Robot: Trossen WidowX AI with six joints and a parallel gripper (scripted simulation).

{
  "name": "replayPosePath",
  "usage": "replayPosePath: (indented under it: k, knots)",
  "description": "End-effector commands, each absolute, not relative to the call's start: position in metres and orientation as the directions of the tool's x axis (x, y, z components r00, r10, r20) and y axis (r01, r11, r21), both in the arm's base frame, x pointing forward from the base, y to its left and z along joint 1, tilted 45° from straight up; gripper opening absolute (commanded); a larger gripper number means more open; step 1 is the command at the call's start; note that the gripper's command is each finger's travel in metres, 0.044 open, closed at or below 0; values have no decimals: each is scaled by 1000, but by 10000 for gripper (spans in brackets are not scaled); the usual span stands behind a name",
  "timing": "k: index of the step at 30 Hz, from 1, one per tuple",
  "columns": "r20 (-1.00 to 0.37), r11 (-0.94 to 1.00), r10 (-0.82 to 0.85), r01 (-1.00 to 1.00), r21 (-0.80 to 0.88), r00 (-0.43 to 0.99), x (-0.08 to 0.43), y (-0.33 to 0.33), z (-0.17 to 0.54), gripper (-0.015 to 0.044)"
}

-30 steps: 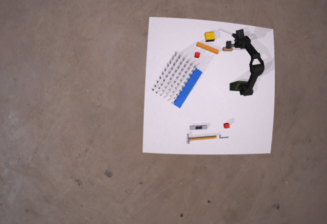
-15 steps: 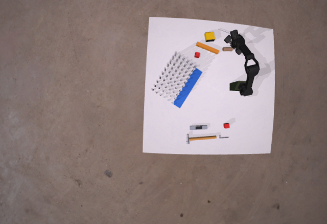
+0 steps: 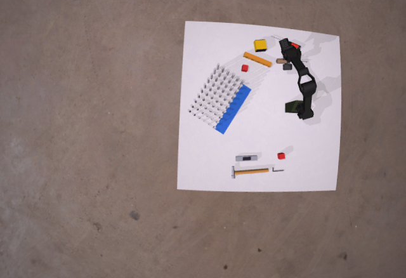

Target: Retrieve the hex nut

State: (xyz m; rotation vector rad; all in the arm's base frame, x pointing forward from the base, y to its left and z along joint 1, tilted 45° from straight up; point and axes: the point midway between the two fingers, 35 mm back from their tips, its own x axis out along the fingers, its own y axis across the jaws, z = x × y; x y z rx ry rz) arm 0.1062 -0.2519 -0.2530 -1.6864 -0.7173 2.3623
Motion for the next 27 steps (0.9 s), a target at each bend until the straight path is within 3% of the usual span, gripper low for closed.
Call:
replayPosePath:
  k: [1,4,10,27]
  knots:
    - [-842,-889,389,86,-449,-374,105,-249,-254,440]
    - [-842,-889,389,86,-449,-374,105,-249,-254,440]
    - [-842,-889,389,86,-449,-374,105,-249,-254,282]
    - [-842,-889,389,86,-449,-373,106,-241,-264,280]
